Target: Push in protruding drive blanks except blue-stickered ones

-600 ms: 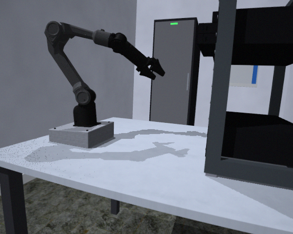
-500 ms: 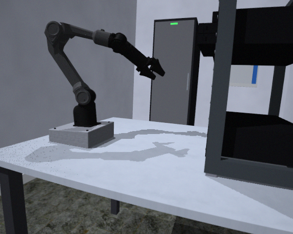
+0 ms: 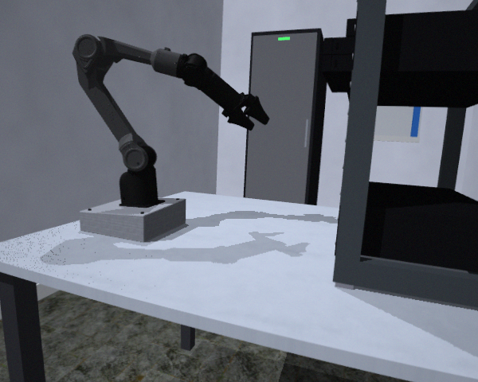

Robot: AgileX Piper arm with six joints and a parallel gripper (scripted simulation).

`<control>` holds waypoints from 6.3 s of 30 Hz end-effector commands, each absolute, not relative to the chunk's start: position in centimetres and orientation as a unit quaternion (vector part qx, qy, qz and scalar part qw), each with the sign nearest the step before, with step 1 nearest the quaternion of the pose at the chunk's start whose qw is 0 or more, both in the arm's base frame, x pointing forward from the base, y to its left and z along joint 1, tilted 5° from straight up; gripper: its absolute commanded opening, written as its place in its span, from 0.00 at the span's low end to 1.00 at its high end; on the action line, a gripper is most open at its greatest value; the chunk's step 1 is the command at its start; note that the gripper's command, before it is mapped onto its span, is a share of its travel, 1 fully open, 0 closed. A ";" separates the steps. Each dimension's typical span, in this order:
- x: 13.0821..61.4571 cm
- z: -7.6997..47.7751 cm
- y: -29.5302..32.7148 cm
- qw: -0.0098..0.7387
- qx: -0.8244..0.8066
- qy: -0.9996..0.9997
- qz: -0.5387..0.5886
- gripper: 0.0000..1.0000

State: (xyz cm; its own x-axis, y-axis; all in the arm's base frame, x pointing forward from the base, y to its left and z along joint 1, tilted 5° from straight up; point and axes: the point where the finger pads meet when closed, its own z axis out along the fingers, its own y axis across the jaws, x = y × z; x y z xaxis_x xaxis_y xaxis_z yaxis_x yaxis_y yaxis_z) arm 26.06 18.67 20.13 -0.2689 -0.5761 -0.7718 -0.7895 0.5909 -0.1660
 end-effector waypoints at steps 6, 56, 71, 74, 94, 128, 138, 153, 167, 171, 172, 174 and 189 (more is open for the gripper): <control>26.1 20.2 18.7 0.421 -0.434 0.786 0.127 1.00; 27.5 24.0 17.4 0.485 -0.239 0.817 0.200 1.00; 28.5 27.3 14.8 0.522 -0.040 0.806 0.277 1.00; 28.6 28.1 14.0 0.527 0.010 0.796 0.297 1.00; 28.6 31.1 8.2 0.524 0.290 0.689 0.408 1.00; 27.4 31.6 2.8 0.482 0.489 0.544 0.483 1.00; 27.4 31.6 2.7 0.480 0.493 0.541 0.484 1.00; 27.4 31.6 2.7 0.480 0.493 0.541 0.484 1.00; 28.6 31.6 3.4 0.480 0.493 0.541 0.484 1.00; 29.2 31.5 3.7 0.480 0.493 0.541 0.484 1.00; 29.5 31.5 3.9 0.480 0.493 0.541 0.484 1.00; 30.3 31.5 4.4 0.480 0.493 0.541 0.484 1.00; 39.1 30.9 9.4 0.480 0.493 0.541 0.484 1.00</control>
State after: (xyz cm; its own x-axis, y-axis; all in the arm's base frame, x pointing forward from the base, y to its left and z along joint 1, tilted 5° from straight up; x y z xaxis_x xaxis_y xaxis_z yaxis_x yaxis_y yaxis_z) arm 38.43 9.05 30.89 -0.0521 0.9977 -0.0434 0.0711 0.0471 0.9964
